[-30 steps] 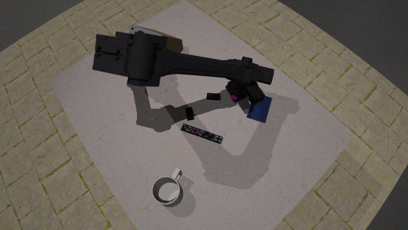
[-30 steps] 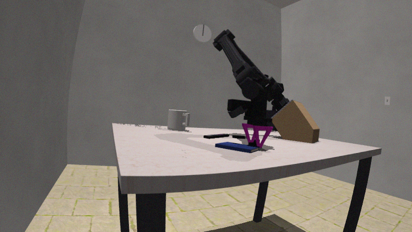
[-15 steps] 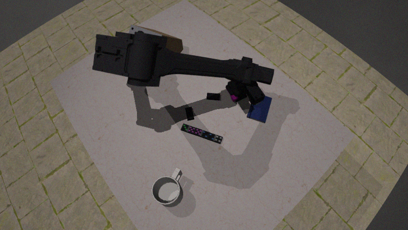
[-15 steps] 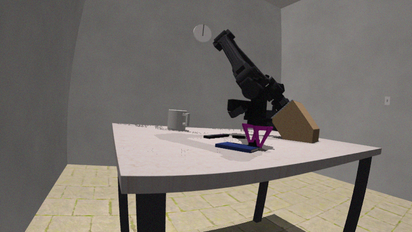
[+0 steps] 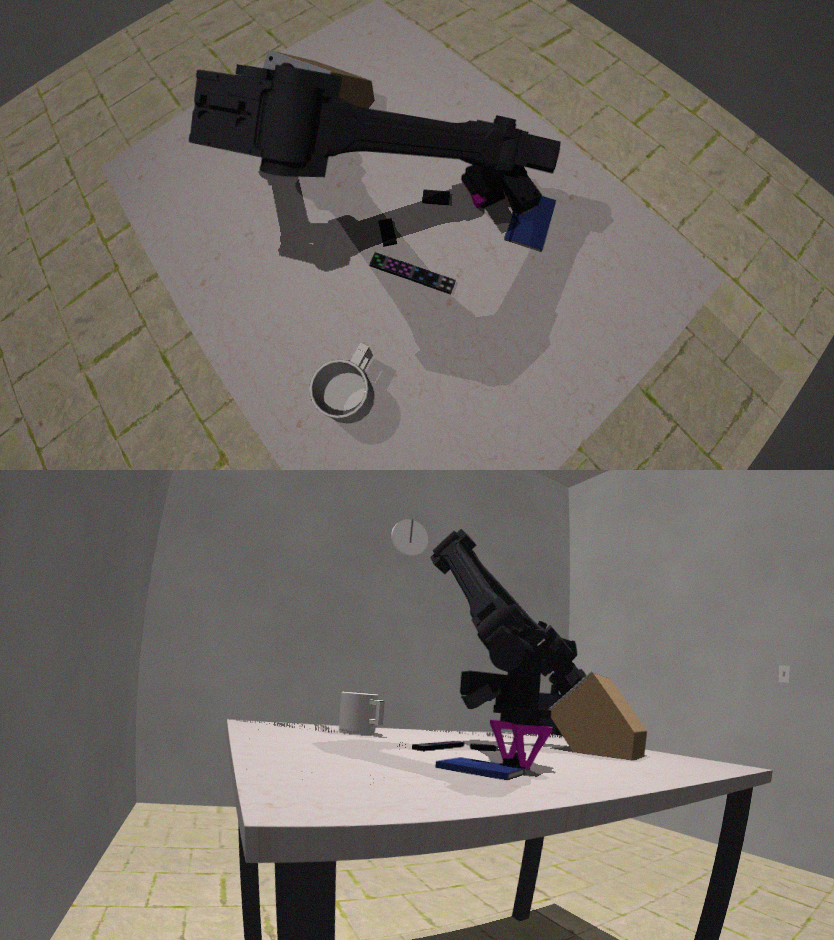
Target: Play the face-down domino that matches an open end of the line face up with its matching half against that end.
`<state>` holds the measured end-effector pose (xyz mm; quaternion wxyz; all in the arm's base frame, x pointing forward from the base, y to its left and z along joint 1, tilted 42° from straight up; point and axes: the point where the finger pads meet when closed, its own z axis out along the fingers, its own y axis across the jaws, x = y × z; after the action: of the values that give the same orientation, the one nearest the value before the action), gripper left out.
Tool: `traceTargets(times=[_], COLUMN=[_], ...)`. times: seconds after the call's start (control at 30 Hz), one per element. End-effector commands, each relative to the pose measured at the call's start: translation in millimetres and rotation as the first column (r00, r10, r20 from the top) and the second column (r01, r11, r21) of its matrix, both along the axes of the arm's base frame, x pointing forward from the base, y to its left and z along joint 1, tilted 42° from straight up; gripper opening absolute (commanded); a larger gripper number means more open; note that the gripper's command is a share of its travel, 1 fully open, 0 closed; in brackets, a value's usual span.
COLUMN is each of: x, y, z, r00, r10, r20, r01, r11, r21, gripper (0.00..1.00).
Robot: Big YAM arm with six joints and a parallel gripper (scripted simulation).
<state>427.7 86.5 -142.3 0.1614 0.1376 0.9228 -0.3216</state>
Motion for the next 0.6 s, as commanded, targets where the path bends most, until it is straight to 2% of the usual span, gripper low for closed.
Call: traceTargets(times=[0.0,0.57], x=[-2.1,-2.5], y=[6.4,6.1], z=[0.4,0.3], r00=[1.000,1.000], r10=[0.015,0.015], r20=[0.003,0.002], r01=[-0.015,-0.015], r11=[1.000,1.000], r21=[0.000,0.000], gripper=[0.73,0.73])
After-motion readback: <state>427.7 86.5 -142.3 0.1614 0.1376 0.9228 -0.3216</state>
